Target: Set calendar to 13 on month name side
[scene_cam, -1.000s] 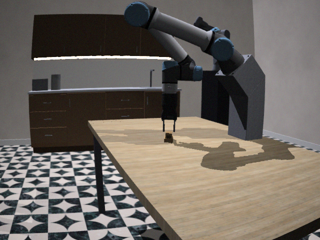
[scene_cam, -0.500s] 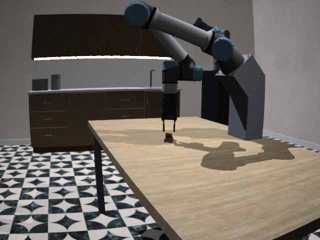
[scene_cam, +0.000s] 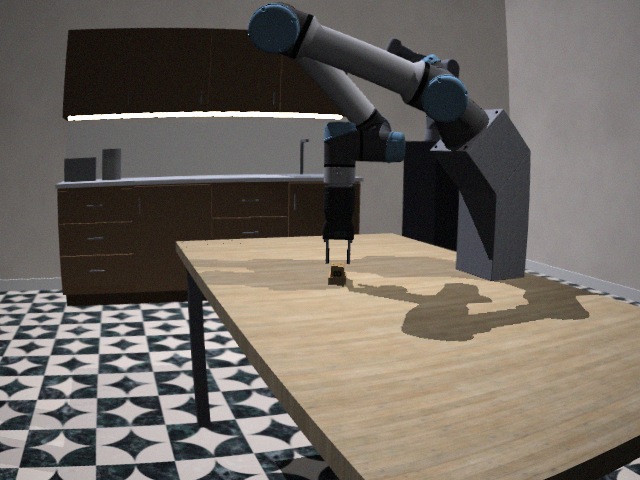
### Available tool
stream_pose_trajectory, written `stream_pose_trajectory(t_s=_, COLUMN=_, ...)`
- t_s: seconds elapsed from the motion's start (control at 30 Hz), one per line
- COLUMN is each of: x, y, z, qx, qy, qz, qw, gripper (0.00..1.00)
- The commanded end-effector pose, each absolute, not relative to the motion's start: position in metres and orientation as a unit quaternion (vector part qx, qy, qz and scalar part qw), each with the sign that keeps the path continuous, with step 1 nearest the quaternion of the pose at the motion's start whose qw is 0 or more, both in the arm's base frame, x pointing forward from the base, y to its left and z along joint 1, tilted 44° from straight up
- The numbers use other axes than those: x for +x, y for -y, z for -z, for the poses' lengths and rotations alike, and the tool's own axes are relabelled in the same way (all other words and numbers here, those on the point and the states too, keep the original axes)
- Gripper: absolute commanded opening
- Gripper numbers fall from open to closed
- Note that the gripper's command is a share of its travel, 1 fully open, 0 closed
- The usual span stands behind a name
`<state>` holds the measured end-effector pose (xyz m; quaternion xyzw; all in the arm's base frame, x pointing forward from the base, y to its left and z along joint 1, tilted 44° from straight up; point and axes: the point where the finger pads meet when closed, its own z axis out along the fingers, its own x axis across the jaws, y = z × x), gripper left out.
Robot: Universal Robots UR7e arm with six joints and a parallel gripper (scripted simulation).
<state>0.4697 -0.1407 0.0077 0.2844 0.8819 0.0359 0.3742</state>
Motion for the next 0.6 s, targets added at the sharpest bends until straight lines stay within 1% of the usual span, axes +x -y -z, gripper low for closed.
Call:
stream_pose_trajectory(t_s=0.0, x=0.470, y=0.141, z=-0.008, qx=0.284, qy=-0.882, qz=-0.036, qw=0.375, gripper=0.90)
stream_pose_trajectory(t_s=0.57, x=0.483, y=0.144, z=0.006, qx=0.284, qy=-0.882, qz=-0.036, qw=0.375, gripper=0.90)
